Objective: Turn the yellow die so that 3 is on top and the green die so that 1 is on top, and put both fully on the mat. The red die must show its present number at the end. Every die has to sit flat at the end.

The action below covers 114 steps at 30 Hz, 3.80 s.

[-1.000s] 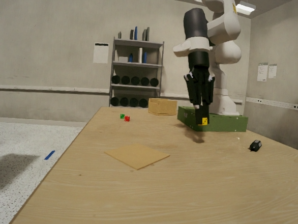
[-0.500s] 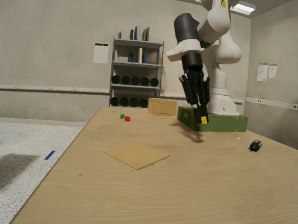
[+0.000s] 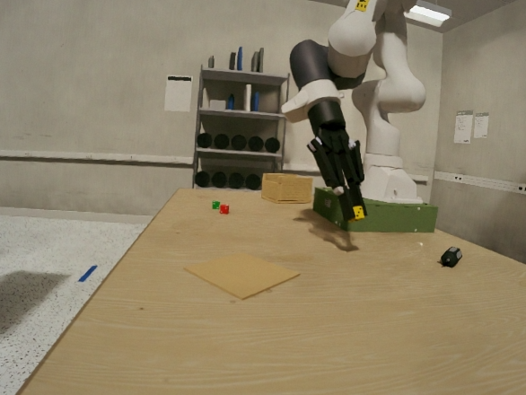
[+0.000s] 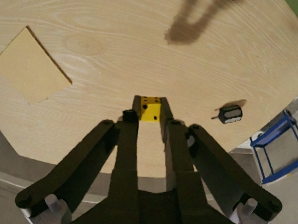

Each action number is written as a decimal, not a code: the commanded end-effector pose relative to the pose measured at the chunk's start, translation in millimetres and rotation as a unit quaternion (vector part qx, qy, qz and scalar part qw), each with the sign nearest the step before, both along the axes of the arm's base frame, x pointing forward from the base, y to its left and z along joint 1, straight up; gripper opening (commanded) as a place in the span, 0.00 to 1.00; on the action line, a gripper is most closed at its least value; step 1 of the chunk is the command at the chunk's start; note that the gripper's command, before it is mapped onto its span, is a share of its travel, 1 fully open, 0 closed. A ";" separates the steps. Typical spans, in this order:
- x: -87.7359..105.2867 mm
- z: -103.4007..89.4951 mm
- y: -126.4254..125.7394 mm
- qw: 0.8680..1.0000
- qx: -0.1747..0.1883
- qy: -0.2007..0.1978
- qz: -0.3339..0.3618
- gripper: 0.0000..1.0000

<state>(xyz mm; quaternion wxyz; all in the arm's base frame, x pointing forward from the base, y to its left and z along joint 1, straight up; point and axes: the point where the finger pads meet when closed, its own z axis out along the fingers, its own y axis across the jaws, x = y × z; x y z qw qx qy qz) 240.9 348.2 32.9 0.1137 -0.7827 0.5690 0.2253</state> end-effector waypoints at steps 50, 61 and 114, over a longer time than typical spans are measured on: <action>0.8 -19.3 -6.5 0.956 0.279 0.076 0.048 0.21; 0.6 -52.8 -6.6 0.956 0.279 0.076 0.048 0.21; 0.5 -75.4 -6.6 0.956 0.279 0.076 0.048 0.21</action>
